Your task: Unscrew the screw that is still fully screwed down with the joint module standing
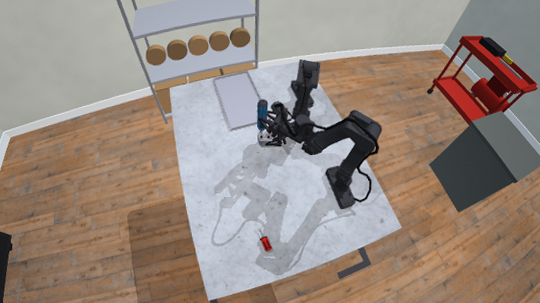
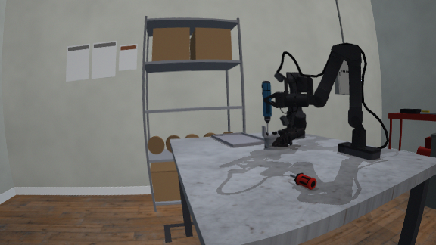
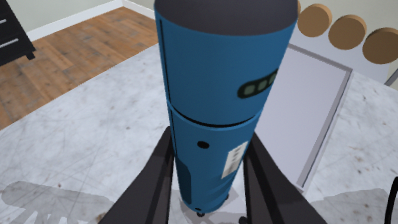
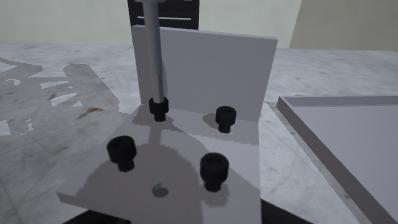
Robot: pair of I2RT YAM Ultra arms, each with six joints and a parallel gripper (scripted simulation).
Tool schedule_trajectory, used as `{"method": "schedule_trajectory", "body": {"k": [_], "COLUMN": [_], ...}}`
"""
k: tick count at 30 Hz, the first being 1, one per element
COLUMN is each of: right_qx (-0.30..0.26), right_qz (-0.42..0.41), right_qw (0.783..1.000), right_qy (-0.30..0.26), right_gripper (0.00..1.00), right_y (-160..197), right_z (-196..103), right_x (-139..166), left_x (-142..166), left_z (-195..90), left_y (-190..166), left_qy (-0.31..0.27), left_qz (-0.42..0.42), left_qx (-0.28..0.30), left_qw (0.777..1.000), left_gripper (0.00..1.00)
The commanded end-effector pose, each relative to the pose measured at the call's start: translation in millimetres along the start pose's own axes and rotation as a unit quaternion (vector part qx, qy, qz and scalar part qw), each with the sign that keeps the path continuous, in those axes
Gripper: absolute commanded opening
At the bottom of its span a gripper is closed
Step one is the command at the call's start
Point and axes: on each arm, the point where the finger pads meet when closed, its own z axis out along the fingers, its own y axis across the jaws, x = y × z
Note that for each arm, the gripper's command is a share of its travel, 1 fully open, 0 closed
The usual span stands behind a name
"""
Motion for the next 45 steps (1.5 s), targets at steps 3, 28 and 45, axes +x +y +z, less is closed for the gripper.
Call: {"method": "schedule_trajectory", "body": {"k": [3,28,45], "right_qx": [0.0,0.0,0.0], "right_qz": [0.005,0.005,0.005], "right_qw": [1.0,1.0,1.0], "right_qy": [-0.003,-0.003,-0.003], "right_gripper": [0.59,0.59,0.59], "right_y": [1.1,1.1,1.1], "right_z": [0.2,0.2,0.2], "right_x": [-3.1,-3.1,-3.1], "left_x": [-50.3,-57.8,-62.1], "left_z": [4.7,5.5,5.7], "left_y": [-0.3,-0.7,-0.9], "left_qy": [-0.071,-0.081,-0.087], "left_qz": [-0.001,0.0,0.0], "left_qx": [0.001,0.001,0.001], "left_qw": [0.997,0.997,0.996], "left_gripper": [0.42,0.42,0.42]}}
